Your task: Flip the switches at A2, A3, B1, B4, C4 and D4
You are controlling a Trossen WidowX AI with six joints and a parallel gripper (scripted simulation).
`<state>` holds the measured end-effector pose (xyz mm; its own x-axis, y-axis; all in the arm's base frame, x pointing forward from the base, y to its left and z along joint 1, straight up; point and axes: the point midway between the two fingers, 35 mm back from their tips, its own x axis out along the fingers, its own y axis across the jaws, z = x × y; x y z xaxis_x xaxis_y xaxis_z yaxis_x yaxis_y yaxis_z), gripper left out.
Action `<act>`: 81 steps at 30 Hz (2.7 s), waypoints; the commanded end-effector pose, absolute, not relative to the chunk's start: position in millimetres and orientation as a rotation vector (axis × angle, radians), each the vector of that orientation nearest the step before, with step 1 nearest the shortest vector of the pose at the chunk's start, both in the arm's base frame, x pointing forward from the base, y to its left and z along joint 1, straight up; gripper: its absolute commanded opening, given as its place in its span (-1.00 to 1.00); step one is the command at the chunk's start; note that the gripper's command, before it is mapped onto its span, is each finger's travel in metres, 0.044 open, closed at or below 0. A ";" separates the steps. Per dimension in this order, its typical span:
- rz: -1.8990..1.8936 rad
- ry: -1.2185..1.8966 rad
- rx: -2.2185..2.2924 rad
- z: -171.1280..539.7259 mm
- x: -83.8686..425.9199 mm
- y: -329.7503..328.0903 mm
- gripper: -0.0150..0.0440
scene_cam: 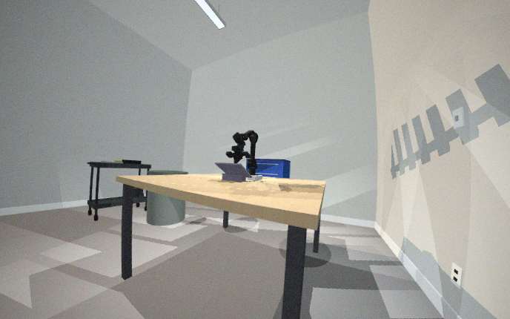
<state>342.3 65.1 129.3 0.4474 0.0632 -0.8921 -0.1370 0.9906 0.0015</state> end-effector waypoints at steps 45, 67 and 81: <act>0.122 1.051 -0.076 134.7 320.4 30.3 -0.49; 0.122 1.050 -0.076 122.4 327.1 31.1 -0.49; 0.122 1.050 -0.076 122.3 327.2 31.1 -0.49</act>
